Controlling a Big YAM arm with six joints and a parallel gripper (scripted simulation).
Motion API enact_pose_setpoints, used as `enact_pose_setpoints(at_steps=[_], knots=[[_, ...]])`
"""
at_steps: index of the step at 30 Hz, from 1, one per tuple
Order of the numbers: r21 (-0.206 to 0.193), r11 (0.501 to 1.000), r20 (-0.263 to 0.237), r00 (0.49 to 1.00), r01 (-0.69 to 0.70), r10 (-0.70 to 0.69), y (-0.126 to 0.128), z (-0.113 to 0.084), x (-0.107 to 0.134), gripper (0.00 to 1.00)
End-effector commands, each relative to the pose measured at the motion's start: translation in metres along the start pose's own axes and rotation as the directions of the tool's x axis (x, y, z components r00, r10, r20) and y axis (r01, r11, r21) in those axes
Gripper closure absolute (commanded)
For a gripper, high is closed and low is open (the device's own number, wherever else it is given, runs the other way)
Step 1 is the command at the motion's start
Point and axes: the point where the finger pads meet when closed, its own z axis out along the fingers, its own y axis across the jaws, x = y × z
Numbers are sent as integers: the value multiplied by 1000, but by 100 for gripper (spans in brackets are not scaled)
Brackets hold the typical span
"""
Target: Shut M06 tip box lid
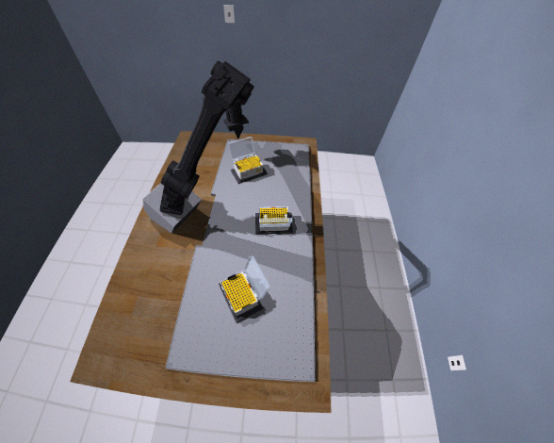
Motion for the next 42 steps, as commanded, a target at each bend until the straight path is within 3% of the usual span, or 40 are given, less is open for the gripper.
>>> enact_pose_setpoints(at_steps=[1, 24, 26, 42], knots=[[-1, 1000, -6, 1000, 11, -11, 1, 5, 2, 100], [-1, 1000, -6, 1000, 11, -11, 1, 5, 2, 100], [12, 1000, 9, 1000, -12, 12, -7, -3, 10, 100], [12, 1000, 8, 1000, -11, 11, -7, -5, 28, 100]])
